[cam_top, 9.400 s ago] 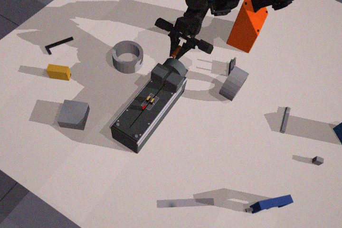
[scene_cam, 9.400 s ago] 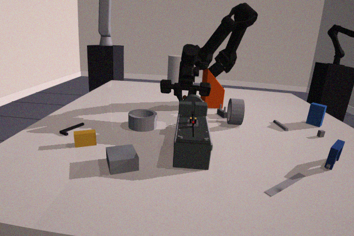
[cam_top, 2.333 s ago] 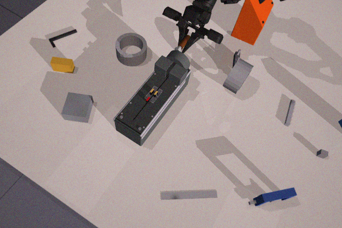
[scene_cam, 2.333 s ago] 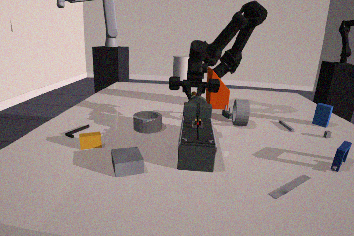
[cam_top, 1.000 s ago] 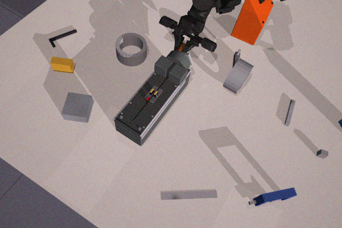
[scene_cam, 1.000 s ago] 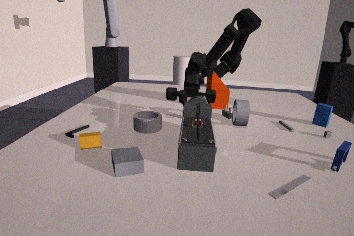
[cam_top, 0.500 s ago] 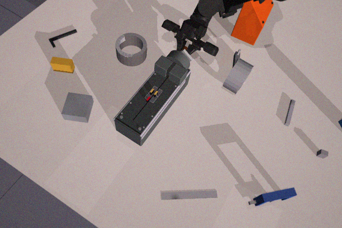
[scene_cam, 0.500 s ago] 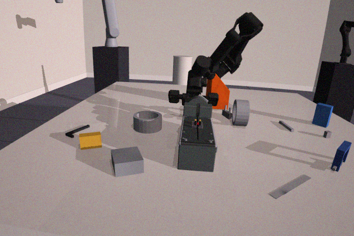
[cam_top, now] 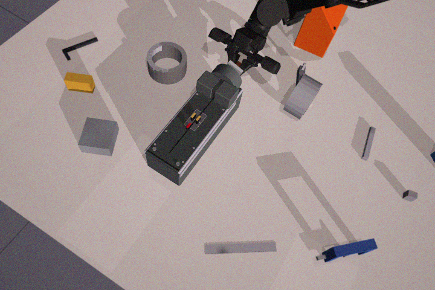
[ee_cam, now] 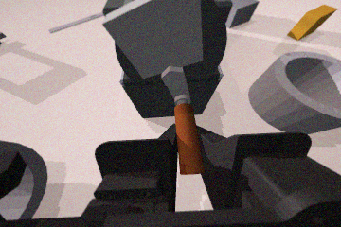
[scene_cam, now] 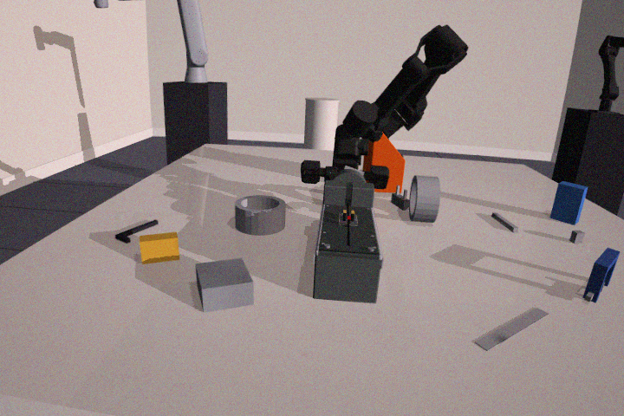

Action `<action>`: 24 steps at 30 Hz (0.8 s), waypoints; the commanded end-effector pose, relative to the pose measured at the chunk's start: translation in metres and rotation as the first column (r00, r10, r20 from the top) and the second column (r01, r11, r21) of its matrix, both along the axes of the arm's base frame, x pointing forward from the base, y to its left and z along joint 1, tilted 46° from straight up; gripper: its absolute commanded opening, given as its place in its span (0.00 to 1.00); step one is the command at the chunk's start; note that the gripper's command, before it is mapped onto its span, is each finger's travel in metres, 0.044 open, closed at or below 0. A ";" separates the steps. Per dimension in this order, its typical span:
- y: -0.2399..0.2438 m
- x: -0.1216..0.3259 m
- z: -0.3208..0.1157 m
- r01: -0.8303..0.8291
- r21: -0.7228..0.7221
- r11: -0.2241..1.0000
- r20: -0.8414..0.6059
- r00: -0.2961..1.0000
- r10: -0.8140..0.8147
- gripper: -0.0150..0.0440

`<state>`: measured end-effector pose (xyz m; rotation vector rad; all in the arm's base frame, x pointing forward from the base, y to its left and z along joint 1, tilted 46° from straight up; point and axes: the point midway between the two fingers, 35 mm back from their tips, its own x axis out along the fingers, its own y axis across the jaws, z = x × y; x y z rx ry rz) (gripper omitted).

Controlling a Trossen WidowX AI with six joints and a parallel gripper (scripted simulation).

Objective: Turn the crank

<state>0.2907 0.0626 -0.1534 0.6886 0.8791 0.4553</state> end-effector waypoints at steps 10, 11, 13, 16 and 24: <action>0.011 -0.002 0.008 -0.021 0.010 1.000 0.005 1.000 0.021 0.25; 0.012 -0.002 0.009 -0.021 0.010 1.000 0.005 1.000 0.021 0.25; 0.012 -0.002 0.010 -0.021 0.010 1.000 0.005 1.000 0.021 0.25; 0.013 -0.002 0.011 -0.021 0.010 1.000 0.005 1.000 0.021 0.25; 0.015 -0.002 0.016 -0.021 0.010 1.000 0.004 1.000 0.021 0.25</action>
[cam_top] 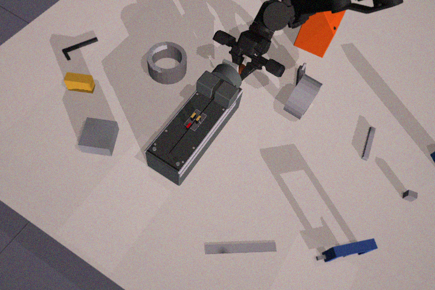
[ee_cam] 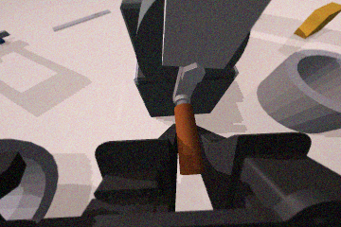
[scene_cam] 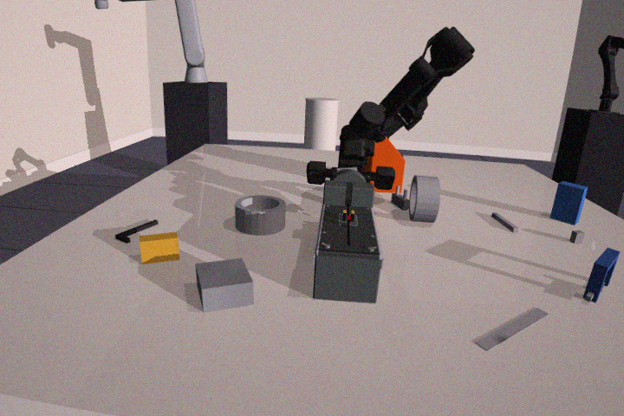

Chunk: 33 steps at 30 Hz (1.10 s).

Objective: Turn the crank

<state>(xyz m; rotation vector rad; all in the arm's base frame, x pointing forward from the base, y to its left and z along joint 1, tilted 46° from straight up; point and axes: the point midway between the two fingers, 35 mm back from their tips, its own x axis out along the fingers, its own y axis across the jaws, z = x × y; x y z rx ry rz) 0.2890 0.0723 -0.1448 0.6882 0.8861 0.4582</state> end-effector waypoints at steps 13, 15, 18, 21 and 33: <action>0.007 0.000 0.018 -0.016 0.010 1.000 0.010 1.000 0.016 0.25; 0.007 0.000 0.020 -0.016 0.010 1.000 0.010 1.000 0.016 0.25; 0.007 0.000 0.023 -0.016 0.010 1.000 0.010 1.000 0.016 0.25; 0.006 0.000 0.026 -0.016 0.010 1.000 0.010 1.000 0.016 0.25; 0.001 0.002 0.036 -0.016 0.009 1.000 0.010 1.000 0.016 0.25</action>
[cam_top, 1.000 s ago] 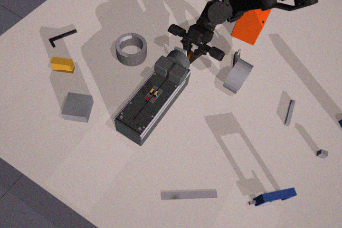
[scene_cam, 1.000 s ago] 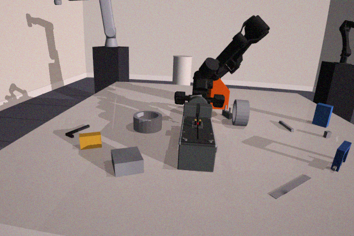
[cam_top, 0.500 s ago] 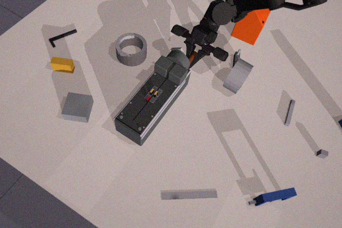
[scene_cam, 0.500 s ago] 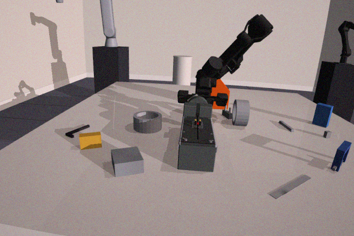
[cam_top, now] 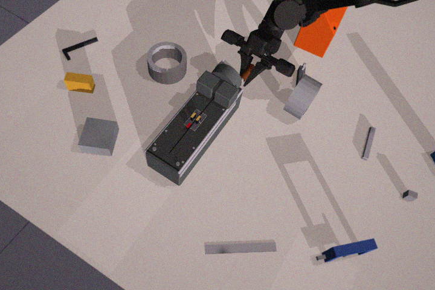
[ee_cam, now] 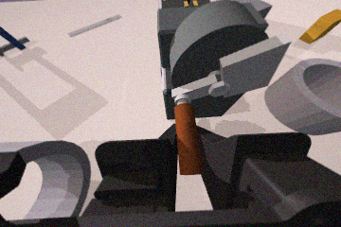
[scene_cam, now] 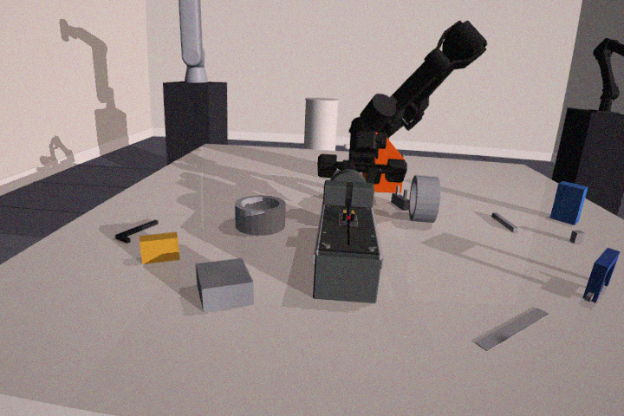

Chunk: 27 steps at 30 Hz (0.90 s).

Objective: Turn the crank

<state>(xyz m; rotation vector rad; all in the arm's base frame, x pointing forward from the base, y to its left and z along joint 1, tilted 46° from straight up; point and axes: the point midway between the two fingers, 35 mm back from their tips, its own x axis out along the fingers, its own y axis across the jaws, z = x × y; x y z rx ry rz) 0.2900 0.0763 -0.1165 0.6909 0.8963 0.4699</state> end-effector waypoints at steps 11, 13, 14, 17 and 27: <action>-0.012 0.003 0.016 -0.004 0.003 1.000 0.017 1.000 0.004 0.25; -0.014 0.004 0.017 -0.004 0.002 1.000 0.017 1.000 0.004 0.25; -0.015 0.004 0.017 -0.004 0.002 1.000 0.017 1.000 0.004 0.25; -0.018 0.004 0.019 -0.004 0.002 1.000 0.018 1.000 0.004 0.25; -0.029 0.006 0.020 -0.004 0.001 1.000 0.018 1.000 0.004 0.25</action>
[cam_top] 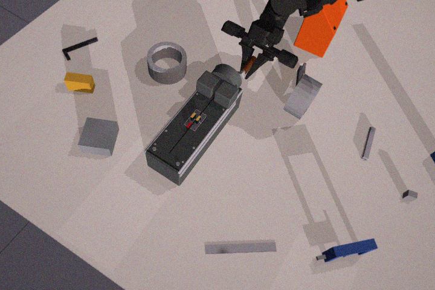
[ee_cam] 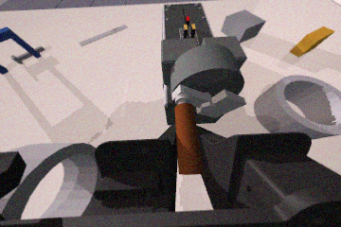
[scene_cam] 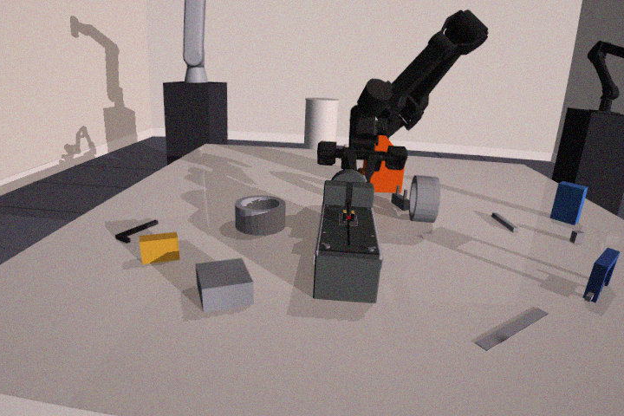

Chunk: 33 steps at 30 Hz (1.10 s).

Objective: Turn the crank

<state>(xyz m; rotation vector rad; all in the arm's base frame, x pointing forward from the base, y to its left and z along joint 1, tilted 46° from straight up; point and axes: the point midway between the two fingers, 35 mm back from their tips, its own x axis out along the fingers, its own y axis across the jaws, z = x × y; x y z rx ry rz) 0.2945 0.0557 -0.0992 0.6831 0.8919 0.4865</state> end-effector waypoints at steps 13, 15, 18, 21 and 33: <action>0.000 0.000 0.000 0.000 0.000 1.000 0.000 1.000 0.000 0.43; 0.000 0.000 0.000 0.000 0.000 1.000 0.000 1.000 0.000 0.52; 0.000 0.000 0.000 0.000 0.000 1.000 0.000 1.000 0.000 0.65; 0.000 0.000 0.000 0.000 0.000 1.000 0.000 1.000 0.000 0.79; -0.012 0.005 0.010 -0.002 -0.004 1.000 0.000 1.000 0.002 1.00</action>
